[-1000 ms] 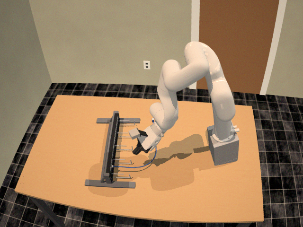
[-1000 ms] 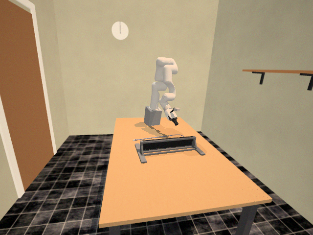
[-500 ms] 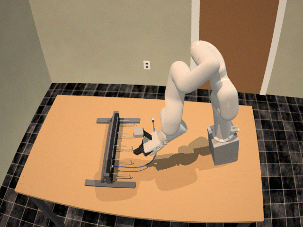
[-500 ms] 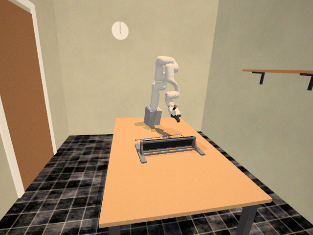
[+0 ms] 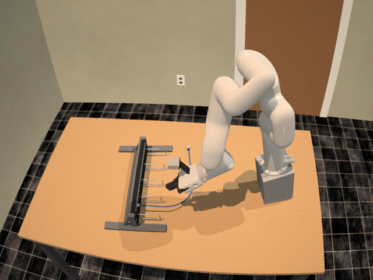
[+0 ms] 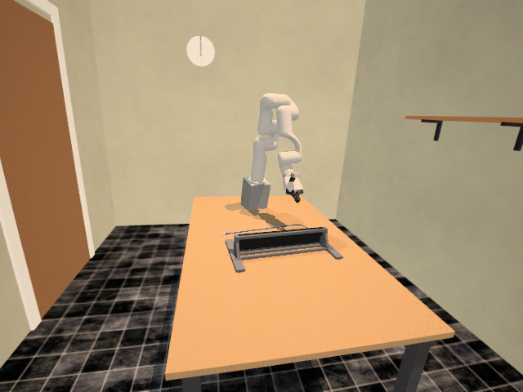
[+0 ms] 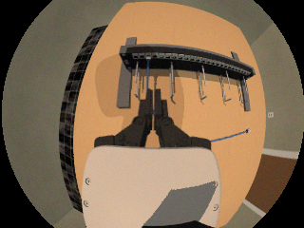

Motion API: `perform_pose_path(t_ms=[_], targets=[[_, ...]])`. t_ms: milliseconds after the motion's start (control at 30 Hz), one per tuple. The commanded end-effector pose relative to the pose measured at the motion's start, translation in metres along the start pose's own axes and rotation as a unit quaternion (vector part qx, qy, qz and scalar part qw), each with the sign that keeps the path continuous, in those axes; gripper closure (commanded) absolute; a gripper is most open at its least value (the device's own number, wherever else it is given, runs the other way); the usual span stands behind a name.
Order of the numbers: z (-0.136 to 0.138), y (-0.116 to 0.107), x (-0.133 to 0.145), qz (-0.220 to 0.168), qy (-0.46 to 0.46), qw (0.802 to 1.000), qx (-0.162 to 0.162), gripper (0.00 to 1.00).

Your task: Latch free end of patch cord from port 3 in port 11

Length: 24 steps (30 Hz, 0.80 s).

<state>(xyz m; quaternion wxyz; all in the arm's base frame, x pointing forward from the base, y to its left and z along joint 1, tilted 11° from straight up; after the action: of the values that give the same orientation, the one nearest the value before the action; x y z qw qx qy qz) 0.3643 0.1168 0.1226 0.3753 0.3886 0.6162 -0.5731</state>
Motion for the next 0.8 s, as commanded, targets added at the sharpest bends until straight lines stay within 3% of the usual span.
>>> perform_pose_path(t_ms=[0, 133, 300, 367, 600, 767], targets=[[0.0, 0.001, -0.001, 0.001, 0.001, 1.0, 0.0, 1.0], [-0.001, 0.011, -0.001, 0.001, 0.001, 1.0, 0.0, 1.0], [-0.001, 0.043, -0.001, 0.001, 0.001, 1.0, 0.0, 1.0], [-0.001, 0.043, -0.001, 0.001, 0.001, 1.0, 0.0, 1.0], [-0.001, 0.104, -0.001, 0.001, 0.001, 1.0, 0.0, 1.0], [-0.001, 0.132, -0.001, 0.001, 0.001, 1.0, 0.0, 1.0]])
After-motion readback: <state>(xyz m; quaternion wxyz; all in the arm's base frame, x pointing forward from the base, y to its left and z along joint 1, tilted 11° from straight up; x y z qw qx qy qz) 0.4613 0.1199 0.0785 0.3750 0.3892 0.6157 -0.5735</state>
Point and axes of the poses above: the point where the finger pads meet when closed, its own y axis out along the fingers, its own z axis across the jaws, x = y × z, the point moved 8 cm from there along -y, back along the fingers, and after that the axes turned 2 degrees about y, right-handed, at the moved point
